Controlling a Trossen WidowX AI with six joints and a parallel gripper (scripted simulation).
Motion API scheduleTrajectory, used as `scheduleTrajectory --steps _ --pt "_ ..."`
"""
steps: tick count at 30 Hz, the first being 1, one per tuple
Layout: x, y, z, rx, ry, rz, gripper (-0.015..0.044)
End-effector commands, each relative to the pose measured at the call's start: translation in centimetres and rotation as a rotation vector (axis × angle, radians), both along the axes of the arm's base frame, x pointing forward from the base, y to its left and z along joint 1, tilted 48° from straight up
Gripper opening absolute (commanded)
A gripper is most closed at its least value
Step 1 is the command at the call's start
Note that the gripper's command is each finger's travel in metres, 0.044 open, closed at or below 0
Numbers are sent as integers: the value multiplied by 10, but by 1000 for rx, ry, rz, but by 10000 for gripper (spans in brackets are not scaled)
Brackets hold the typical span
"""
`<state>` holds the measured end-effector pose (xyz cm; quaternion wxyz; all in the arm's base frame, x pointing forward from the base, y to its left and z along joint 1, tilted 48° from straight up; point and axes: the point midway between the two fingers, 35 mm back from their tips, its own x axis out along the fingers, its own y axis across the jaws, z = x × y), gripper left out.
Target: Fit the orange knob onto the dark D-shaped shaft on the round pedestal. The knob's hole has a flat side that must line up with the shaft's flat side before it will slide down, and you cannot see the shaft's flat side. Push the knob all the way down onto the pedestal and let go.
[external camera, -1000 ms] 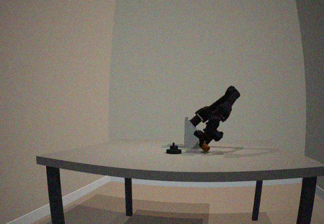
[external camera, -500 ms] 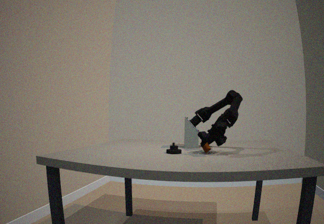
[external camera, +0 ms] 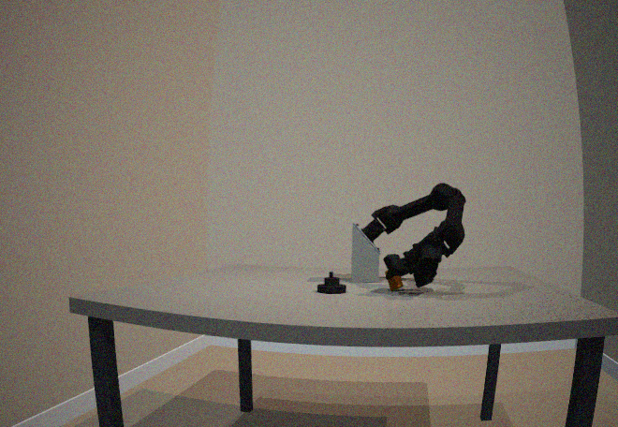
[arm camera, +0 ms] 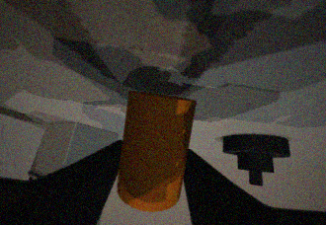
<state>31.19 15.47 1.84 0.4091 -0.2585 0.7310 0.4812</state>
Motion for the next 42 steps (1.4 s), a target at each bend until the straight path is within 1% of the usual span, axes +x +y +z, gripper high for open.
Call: scheduleTrajectory --steps 1,12,15,16,39,42 --pt "2 1 0 -20 5 7 179" --pt "5 4 4 -13 -8 4 179" --pt "2 2 2 -11 2 6 258" --pt "2 2 2 -11 2 6 260" --pt "2 2 2 -11 2 6 260" --pt "2 2 2 -11 2 6 339"
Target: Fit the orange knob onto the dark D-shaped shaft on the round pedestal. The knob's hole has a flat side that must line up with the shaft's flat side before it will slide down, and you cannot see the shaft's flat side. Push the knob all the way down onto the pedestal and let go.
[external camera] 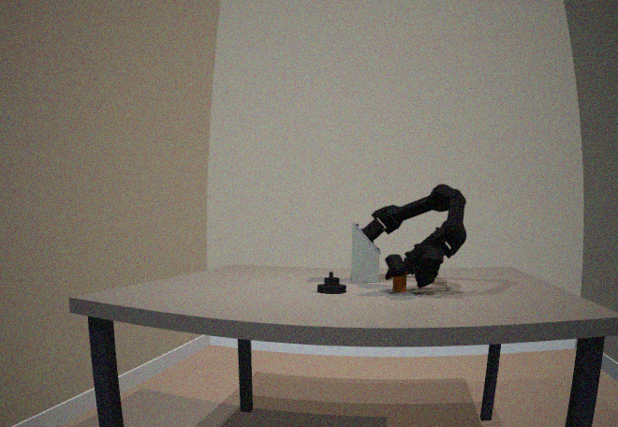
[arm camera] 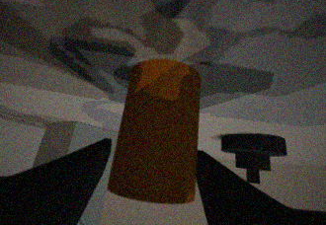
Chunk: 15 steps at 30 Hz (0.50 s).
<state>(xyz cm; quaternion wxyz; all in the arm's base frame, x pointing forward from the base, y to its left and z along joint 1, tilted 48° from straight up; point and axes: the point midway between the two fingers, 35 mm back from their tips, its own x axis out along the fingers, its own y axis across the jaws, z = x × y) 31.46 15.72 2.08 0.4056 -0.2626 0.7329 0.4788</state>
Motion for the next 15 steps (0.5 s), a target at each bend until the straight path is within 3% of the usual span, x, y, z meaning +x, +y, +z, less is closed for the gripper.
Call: scheduleTrajectory --steps 1,4,12,15 --pt "0 0 0 0 1 0 365" --pt "0 0 0 0 1 0 440" --pt "0 0 0 0 1 0 440" --pt "2 -18 17 9 -32 -5 440"
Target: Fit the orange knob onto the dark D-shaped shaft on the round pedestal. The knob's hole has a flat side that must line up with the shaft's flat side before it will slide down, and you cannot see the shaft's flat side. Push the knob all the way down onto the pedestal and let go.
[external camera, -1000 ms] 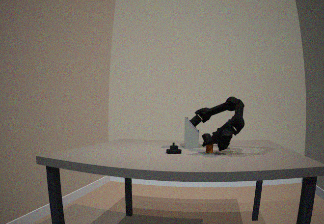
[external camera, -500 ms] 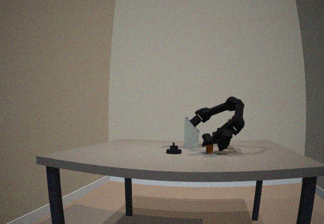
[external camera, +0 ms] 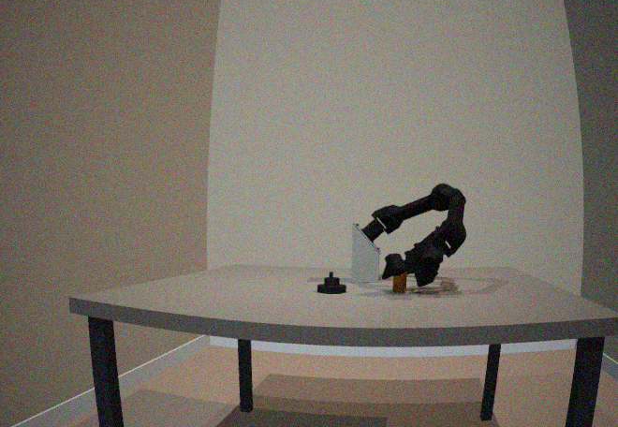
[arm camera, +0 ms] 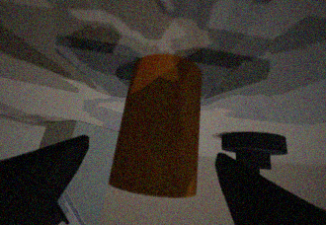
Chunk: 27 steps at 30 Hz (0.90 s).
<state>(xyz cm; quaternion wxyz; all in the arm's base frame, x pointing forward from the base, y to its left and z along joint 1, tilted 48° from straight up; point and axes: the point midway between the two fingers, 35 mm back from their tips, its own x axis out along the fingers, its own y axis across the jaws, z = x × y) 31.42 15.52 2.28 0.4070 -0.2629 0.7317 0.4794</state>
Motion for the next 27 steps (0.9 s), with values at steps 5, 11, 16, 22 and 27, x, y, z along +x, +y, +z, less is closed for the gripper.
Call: scheduleTrajectory --steps 5,11,16,22,27 --pt "-1 -59 52 19 -107 -17 440" --pt "-1 -59 52 29 -109 -25 440" --pt "0 -62 48 309 -191 -233 440" --pt "4 -72 61 688 -366 -457 440" --pt "4 -74 64 729 -389 -477 440"
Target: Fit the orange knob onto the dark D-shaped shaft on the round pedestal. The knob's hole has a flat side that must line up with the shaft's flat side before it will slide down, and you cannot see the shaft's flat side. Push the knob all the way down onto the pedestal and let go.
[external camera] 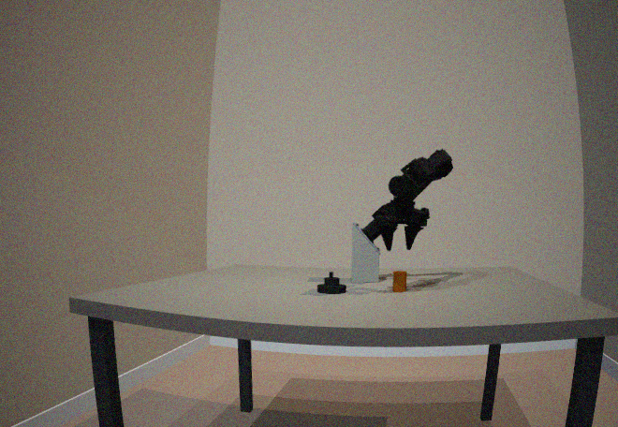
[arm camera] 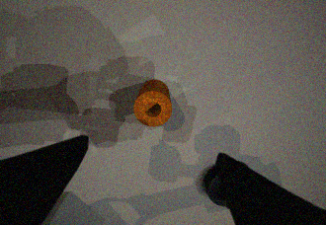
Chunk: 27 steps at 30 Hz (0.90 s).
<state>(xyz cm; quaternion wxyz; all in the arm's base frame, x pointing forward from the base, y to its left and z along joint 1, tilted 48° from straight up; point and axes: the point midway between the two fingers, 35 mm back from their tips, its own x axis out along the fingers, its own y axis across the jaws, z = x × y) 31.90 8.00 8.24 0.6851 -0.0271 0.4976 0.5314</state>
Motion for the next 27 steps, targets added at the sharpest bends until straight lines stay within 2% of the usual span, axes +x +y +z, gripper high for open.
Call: scheduleTrajectory --steps 1,9,20,27 --pt "-1 1 4 63 -43 -18 440" --pt "-1 1 4 63 -33 -28 440" --pt "-1 2 3 21 659 -682 440" --pt "-1 2 3 18 702 -723 440"
